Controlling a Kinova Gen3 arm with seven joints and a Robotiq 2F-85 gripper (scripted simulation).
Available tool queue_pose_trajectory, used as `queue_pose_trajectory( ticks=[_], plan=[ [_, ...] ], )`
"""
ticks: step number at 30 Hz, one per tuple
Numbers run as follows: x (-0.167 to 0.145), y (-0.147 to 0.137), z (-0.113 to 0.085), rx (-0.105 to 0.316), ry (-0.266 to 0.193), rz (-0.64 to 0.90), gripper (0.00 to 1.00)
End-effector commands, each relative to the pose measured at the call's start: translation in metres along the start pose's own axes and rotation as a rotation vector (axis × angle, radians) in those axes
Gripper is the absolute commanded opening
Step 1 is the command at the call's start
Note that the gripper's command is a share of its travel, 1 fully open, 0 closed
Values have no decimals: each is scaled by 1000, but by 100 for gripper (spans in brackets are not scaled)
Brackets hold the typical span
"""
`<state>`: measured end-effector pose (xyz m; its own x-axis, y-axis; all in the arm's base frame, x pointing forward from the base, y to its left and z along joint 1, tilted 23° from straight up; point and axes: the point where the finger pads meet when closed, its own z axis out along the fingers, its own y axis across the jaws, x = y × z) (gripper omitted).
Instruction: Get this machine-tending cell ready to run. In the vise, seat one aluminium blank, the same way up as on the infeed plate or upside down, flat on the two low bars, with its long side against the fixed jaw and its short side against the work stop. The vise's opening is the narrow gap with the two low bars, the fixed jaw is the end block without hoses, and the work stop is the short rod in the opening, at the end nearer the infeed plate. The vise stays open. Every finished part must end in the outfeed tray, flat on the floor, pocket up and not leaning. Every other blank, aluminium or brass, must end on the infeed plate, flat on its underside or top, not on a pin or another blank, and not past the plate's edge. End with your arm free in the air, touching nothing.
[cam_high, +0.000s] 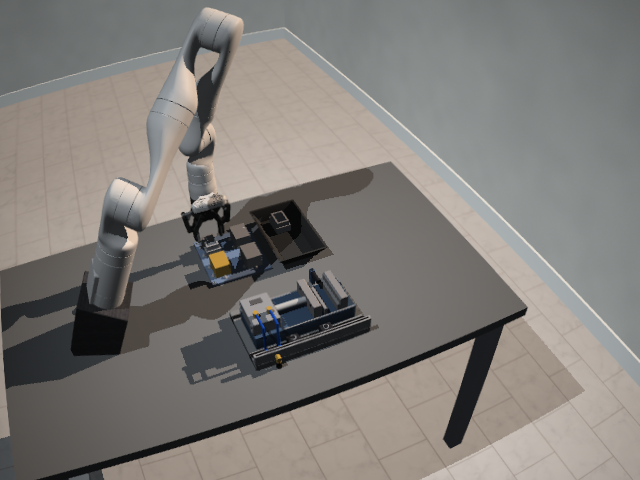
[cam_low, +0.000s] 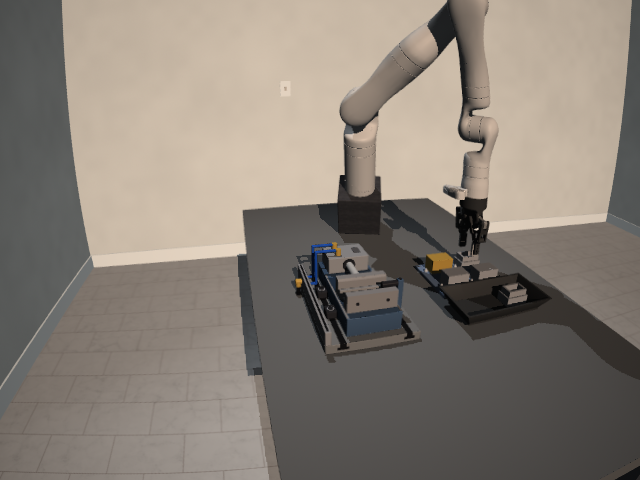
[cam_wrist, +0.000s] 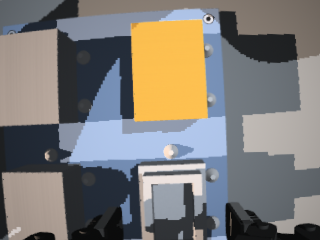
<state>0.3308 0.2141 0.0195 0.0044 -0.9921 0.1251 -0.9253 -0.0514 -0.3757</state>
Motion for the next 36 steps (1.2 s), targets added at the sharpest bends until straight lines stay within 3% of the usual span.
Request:
queue_pose_trajectory(
  ticks=[1,36],
  plan=[
    [0,0,0,1,-1,0,67],
    [0,0,12,1,-1,0,67]
  ],
)
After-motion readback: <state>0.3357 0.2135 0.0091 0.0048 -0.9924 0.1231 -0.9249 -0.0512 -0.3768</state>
